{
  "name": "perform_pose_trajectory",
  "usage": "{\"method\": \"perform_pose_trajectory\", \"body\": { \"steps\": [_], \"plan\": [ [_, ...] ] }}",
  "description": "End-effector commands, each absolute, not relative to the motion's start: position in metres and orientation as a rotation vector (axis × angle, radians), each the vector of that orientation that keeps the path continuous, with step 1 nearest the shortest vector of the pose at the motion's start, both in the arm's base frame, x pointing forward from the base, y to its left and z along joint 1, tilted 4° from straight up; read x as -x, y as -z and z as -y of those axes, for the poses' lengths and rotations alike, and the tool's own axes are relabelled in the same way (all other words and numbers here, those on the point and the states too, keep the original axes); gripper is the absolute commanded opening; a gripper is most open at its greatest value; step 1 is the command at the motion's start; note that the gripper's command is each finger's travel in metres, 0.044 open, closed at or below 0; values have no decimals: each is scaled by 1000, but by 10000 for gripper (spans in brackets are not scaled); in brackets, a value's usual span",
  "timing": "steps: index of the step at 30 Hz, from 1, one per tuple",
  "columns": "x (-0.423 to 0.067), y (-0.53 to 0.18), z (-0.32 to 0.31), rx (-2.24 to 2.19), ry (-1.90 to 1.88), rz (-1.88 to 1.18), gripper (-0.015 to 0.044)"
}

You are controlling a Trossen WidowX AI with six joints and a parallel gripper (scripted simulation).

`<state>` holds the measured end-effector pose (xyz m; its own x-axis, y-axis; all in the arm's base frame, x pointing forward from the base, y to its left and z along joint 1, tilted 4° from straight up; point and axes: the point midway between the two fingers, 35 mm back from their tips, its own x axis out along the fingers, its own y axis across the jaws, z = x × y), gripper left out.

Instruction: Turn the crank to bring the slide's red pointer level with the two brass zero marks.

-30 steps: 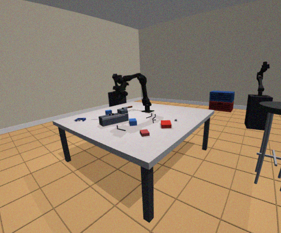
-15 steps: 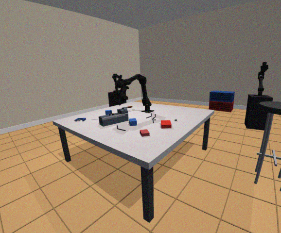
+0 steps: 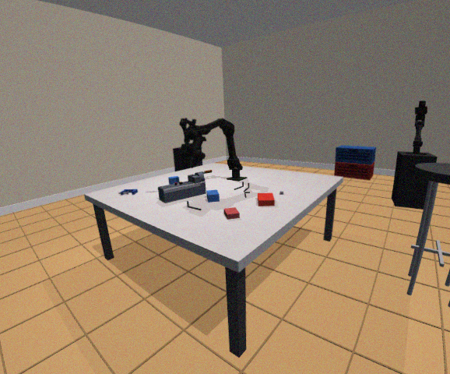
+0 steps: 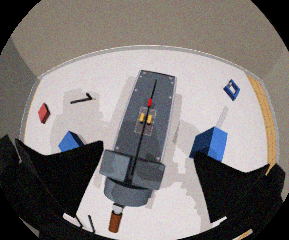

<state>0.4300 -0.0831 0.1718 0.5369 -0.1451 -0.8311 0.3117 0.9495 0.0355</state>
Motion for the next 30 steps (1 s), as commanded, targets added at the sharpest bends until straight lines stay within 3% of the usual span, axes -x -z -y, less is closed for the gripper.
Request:
{"method": "perform_pose_trajectory", "body": {
  "steps": [1, 30],
  "plan": [
    [-434, -193, 83, -188, 273, -951, 440],
    [-340, -200, 9, -137, 430, -806, 440]
  ]
}}
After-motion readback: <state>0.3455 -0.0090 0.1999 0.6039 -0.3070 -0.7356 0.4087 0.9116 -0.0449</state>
